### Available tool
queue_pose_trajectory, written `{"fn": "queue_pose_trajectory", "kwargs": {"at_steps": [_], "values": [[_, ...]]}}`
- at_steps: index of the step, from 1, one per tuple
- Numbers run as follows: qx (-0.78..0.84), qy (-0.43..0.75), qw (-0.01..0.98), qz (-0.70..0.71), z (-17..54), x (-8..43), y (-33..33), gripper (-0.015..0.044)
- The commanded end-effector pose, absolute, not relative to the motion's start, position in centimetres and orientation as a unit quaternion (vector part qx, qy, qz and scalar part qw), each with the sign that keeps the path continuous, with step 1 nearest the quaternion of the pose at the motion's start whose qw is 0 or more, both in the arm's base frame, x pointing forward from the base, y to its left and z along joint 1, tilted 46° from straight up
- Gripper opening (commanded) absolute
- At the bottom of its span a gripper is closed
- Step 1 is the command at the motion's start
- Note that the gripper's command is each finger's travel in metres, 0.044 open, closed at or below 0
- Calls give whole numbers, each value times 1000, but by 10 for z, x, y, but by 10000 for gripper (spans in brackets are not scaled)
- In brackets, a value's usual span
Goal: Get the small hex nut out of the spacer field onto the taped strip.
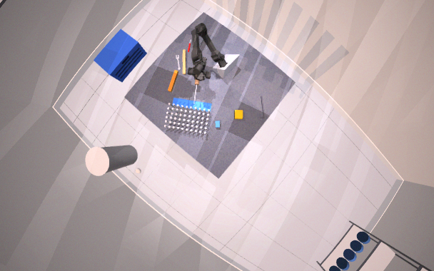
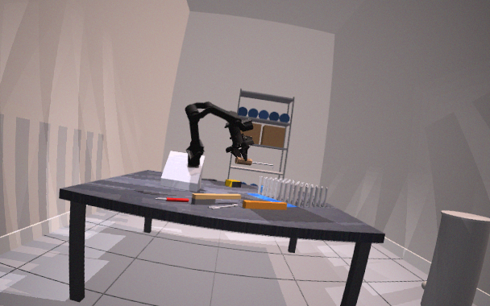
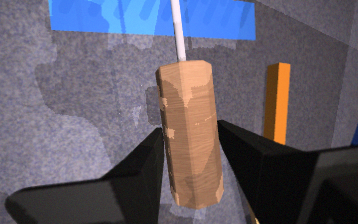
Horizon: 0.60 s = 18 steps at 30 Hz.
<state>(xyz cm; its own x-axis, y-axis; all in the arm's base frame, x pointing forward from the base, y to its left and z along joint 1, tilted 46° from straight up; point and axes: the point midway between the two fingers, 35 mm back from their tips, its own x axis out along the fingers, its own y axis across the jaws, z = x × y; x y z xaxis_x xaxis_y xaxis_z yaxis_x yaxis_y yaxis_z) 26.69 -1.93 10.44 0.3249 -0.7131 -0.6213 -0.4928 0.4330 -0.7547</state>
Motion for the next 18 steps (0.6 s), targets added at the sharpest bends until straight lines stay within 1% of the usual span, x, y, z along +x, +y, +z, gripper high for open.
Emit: {"fn": "queue_pose_trajectory", "kwargs": {"at_steps": [1, 9, 18], "values": [[-515, 566, 634, -111, 110, 265, -24, 0], [-514, 567, 634, -110, 105, 266, -27, 0], [-504, 574, 637, -103, 70, 274, -52, 0]]}}
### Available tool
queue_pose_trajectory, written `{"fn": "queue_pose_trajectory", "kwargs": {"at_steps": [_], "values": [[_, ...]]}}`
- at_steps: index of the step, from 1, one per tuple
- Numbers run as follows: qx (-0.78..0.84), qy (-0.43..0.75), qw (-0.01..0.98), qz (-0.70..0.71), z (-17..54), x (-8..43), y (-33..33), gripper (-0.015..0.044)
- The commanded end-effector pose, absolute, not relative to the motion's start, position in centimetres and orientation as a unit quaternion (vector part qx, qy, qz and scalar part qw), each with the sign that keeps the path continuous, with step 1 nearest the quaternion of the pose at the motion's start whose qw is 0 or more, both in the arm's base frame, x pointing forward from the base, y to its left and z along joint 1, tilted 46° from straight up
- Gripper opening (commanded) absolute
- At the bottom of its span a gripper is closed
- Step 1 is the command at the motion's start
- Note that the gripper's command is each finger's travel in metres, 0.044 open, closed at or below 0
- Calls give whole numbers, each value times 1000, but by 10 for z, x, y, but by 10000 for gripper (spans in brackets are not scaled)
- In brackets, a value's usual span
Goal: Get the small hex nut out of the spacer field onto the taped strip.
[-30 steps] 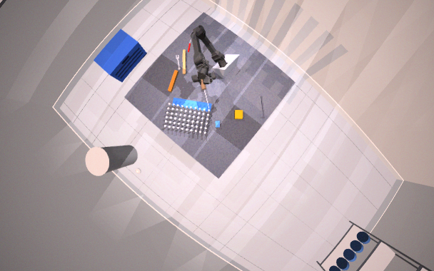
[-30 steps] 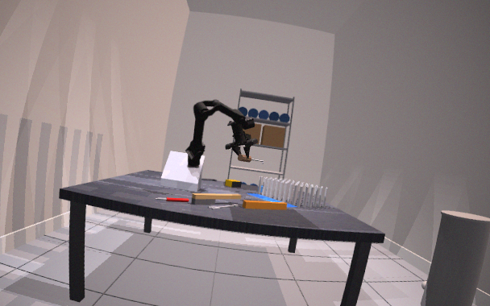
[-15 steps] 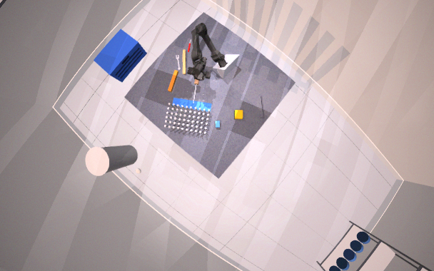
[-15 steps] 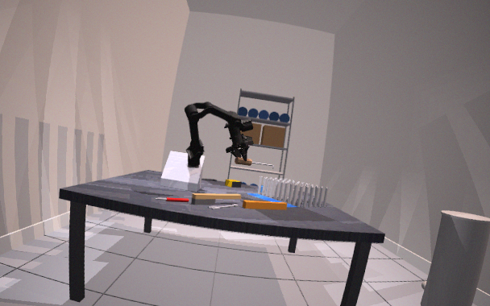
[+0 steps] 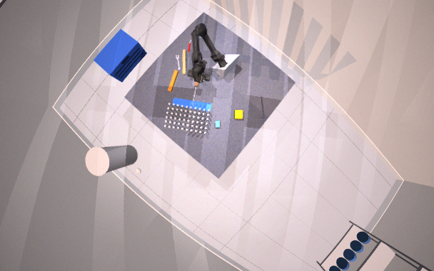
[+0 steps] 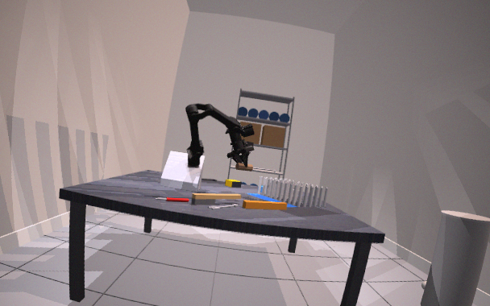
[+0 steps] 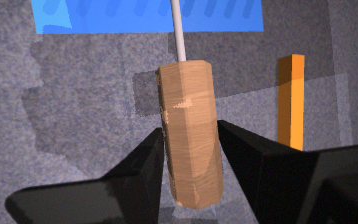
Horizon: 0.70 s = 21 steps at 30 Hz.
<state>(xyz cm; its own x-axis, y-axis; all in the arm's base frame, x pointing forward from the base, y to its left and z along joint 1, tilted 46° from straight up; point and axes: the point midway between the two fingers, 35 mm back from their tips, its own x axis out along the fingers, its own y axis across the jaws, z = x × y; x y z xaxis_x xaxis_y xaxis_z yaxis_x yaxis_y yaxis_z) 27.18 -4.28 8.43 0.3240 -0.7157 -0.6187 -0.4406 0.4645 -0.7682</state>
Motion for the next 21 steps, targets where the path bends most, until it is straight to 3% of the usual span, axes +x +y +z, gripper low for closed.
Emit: {"fn": "queue_pose_trajectory", "kwargs": {"at_steps": [1, 21], "values": [[-504, 575, 637, -102, 66, 274, -55, 0], [-510, 569, 637, -106, 9, 261, -122, 0]]}}
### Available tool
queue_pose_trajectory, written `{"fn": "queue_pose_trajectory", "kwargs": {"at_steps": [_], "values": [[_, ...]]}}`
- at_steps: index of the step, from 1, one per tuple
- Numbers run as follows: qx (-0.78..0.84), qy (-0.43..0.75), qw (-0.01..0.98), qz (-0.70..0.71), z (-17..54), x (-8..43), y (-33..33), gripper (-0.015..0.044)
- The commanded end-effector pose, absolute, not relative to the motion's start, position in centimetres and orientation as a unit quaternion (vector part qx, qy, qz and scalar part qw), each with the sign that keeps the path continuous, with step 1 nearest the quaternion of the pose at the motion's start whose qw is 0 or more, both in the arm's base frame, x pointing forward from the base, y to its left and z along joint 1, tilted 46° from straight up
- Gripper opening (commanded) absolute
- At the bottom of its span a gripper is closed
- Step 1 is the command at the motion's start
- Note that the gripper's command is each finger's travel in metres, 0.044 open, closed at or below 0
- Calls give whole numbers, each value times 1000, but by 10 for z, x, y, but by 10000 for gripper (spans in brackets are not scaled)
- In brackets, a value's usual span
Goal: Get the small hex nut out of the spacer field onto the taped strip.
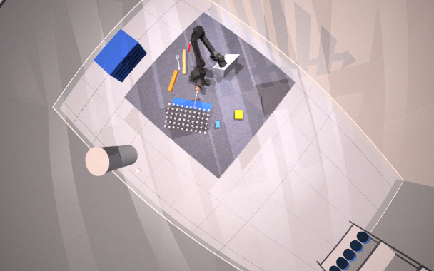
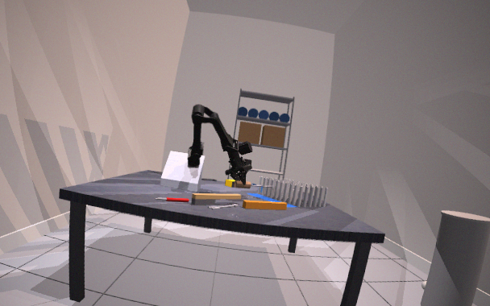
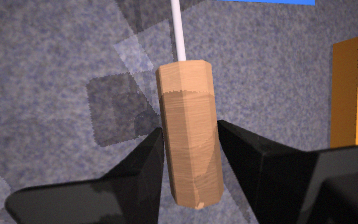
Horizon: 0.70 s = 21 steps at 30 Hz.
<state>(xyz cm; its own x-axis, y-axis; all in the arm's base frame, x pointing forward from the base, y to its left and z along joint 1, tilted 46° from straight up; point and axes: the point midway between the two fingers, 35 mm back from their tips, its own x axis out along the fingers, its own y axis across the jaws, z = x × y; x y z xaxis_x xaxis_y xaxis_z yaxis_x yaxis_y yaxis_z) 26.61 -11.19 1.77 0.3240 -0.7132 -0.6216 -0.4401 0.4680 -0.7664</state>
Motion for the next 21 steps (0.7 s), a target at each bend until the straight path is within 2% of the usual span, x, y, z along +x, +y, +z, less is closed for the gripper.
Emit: {"fn": "queue_pose_trajectory", "kwargs": {"at_steps": [1, 21], "values": [[-511, 568, 636, -107, 8, 259, -125, 0], [-519, 565, 632, -111, -2, 254, -137, 0]]}}
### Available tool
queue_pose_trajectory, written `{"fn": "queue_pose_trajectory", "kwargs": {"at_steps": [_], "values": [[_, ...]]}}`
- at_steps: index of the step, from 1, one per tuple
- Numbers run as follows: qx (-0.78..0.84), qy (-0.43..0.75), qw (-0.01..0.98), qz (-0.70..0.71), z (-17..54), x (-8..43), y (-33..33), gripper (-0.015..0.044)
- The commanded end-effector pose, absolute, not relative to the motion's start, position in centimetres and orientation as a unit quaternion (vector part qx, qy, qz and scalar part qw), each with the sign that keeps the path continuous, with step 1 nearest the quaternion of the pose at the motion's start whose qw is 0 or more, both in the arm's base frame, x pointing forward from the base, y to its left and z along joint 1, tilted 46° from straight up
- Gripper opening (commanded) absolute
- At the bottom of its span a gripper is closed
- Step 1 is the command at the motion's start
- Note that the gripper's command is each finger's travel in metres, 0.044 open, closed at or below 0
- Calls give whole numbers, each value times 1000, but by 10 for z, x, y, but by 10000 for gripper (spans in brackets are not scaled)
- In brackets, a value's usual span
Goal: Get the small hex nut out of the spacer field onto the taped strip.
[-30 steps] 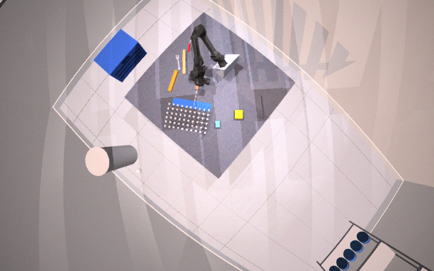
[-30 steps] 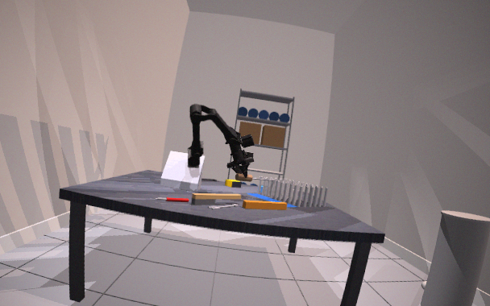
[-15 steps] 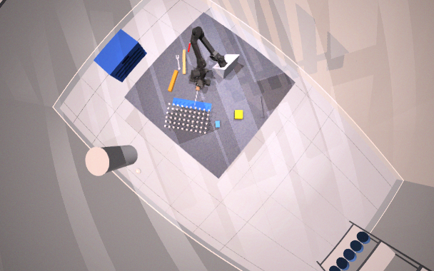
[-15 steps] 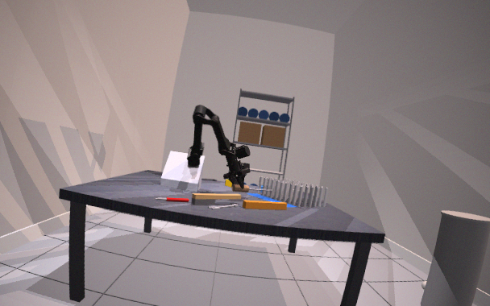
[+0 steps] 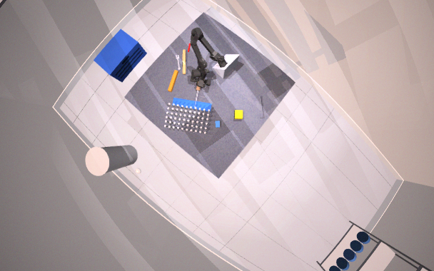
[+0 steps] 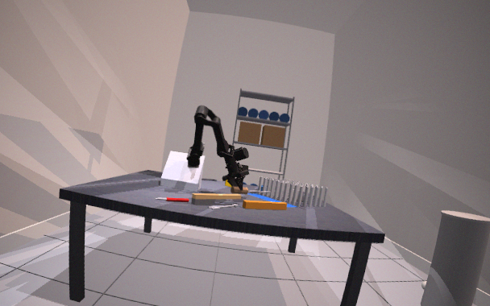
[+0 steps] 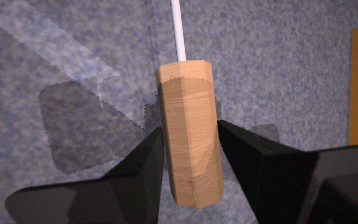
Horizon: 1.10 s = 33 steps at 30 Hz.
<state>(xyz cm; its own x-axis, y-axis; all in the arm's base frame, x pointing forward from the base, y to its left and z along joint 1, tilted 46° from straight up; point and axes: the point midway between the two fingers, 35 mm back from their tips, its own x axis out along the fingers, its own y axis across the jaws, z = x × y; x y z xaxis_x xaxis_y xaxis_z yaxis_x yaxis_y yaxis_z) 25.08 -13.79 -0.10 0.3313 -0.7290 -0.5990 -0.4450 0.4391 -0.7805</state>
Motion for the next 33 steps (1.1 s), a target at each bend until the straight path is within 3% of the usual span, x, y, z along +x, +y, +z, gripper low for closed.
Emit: {"fn": "queue_pose_trajectory", "kwargs": {"at_steps": [1, 33], "values": [[-519, 565, 632, -111, -2, 255, -137, 0], [-518, 564, 633, -113, -7, 272, -133, 0]]}}
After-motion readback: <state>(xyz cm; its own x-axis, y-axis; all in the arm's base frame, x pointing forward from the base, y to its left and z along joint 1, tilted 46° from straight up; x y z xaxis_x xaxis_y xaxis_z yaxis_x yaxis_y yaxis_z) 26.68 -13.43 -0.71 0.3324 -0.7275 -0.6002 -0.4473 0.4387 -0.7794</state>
